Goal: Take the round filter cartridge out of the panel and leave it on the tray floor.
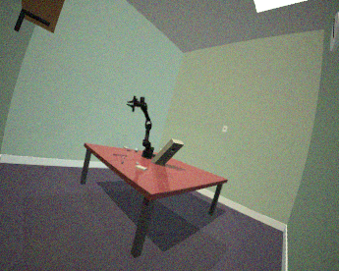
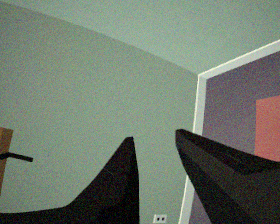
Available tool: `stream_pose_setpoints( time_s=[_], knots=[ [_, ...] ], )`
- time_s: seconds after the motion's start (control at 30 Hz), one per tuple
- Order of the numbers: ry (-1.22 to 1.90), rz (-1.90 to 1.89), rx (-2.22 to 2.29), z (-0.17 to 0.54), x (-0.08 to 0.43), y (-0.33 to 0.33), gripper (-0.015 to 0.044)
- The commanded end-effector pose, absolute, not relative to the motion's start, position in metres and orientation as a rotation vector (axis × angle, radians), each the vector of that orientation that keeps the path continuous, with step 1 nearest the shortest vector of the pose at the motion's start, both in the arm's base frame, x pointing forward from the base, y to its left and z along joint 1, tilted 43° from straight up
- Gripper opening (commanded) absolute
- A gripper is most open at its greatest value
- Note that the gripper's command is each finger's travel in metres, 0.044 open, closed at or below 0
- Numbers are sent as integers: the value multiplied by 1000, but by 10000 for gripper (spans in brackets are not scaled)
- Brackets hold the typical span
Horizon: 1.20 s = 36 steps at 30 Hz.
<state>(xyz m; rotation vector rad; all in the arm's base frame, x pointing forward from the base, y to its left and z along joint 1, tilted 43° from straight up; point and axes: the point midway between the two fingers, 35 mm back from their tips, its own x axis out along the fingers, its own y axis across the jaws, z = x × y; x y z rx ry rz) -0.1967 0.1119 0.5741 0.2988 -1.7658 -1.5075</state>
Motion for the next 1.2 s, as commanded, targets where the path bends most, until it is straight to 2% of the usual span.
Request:
stream_pose_setpoints(
  time_s=[0.0, 0.27, 0.63, 0.9, 1.17],
  knots=[
    [-1597, -1515, 404, 580, -179, 42, 113],
    [-1313, -1487, 555, 574, -124, -60, 113],
    [-844, -1371, 648, 534, 8, -154, 113],
    [-530, -1258, 651, 481, 118, -168, 113],
    [-233, -1056, 590, 418, 219, -130, 113]
  ],
)
